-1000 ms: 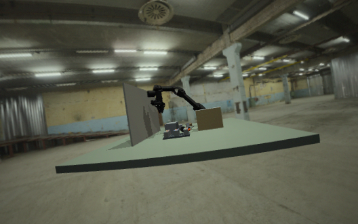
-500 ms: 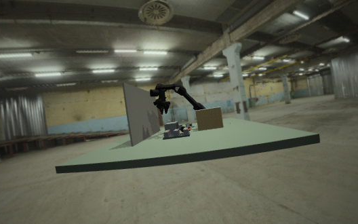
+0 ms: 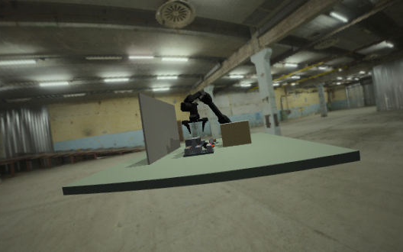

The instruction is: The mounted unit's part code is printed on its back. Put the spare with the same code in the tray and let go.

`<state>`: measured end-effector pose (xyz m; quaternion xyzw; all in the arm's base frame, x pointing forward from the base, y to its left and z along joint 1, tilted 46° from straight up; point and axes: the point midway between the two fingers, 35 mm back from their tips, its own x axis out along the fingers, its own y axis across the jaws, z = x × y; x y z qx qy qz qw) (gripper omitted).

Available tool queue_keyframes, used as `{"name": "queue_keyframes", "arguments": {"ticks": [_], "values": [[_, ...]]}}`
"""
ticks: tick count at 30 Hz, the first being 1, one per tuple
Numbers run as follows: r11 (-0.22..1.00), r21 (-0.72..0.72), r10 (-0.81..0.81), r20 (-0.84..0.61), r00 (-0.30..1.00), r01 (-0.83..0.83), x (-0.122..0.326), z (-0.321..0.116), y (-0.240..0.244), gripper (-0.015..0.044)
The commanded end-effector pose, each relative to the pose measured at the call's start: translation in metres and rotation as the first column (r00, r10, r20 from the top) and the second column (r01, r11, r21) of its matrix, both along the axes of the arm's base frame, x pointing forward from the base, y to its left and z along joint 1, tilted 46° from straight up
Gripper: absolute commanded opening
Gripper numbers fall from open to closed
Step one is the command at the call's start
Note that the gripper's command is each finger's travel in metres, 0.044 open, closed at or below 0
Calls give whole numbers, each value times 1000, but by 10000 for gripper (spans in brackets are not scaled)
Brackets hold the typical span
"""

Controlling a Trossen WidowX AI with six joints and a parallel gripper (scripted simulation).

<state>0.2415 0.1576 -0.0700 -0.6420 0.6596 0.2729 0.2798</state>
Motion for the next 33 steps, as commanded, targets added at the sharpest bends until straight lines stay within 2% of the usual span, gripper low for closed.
{"name": "queue_keyframes", "arguments": {"ticks": [1, 4, 9, 10, 33], "values": [[999, -2, 37, -53, 998, -37, -6, -7, -3, 440], [999, -2, 37, -53, 998, -37, -6, -7, -3, 440], [999, -3, 37, -52, 998, -37, -6, -35, -27, 309], [999, -4, 37, -52, 998, -37, -6, -37, -30, 300], [999, -3, 38, -51, 998, -38, -5, -51, -36, 300]]}}
